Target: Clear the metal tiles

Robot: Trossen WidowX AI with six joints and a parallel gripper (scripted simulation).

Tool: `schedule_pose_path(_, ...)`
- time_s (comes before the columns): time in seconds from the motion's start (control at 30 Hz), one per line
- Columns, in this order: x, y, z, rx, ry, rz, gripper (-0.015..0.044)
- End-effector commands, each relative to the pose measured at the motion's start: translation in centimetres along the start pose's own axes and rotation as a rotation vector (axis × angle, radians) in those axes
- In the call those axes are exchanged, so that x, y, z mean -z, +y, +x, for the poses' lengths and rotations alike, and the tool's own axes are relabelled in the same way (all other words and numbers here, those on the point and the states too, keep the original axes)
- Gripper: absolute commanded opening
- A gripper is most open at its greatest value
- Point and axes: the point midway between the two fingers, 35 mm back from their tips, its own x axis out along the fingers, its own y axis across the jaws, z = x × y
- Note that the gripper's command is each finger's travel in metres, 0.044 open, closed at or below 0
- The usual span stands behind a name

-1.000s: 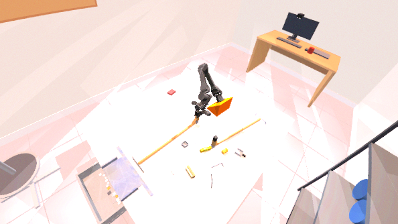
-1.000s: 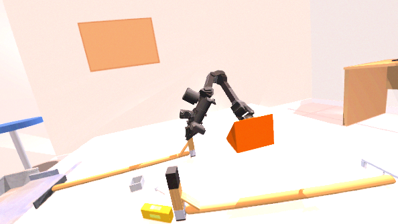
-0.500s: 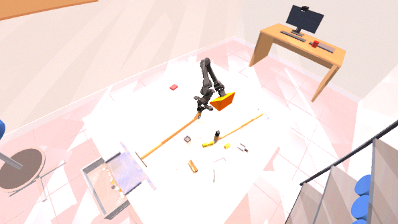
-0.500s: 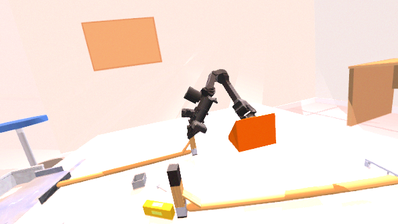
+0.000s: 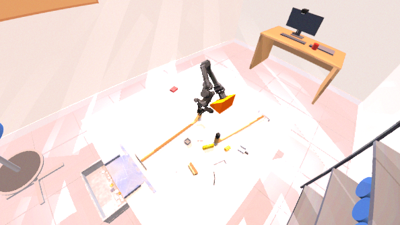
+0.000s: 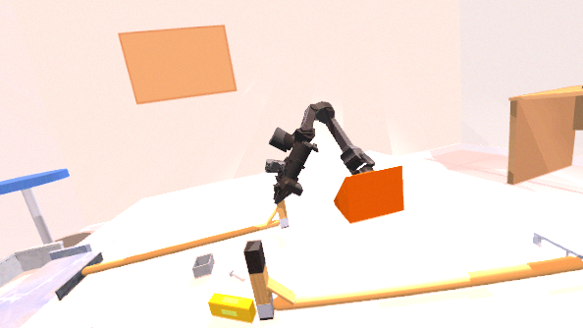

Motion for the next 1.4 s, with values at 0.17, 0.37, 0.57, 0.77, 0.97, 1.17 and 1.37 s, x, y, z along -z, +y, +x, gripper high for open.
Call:
schedule_pose_path(0.17, 0.1, -0.2, -0.4, 0.002, -0.003, 0.008, 0.0000)
schedule_pose_path(0.37, 0.1, -0.1, -0.4, 0.002, -0.003, 0.008, 0.0000)
schedule_pose_path(0.57, 0.3, -0.1, -0.2, -0.002, 0.004, 0.000, 0.0053)
schedule_pose_path(0.77, 0.3, -0.1, -0.2, -0.002, 0.004, 0.000, 0.0210)
schedule_pose_path(0.97, 0.3, -0.1, -0.2, -0.002, 0.004, 0.000, 0.0368)
schedule_pose_path(1.17, -0.2, 0.2, -1.0, -0.008, 0.007, 0.001, 0.0440)
schedule_pose_path(1.37, -1.0, 0.6, -2.3, -0.016, 0.011, 0.002, 0.0440)
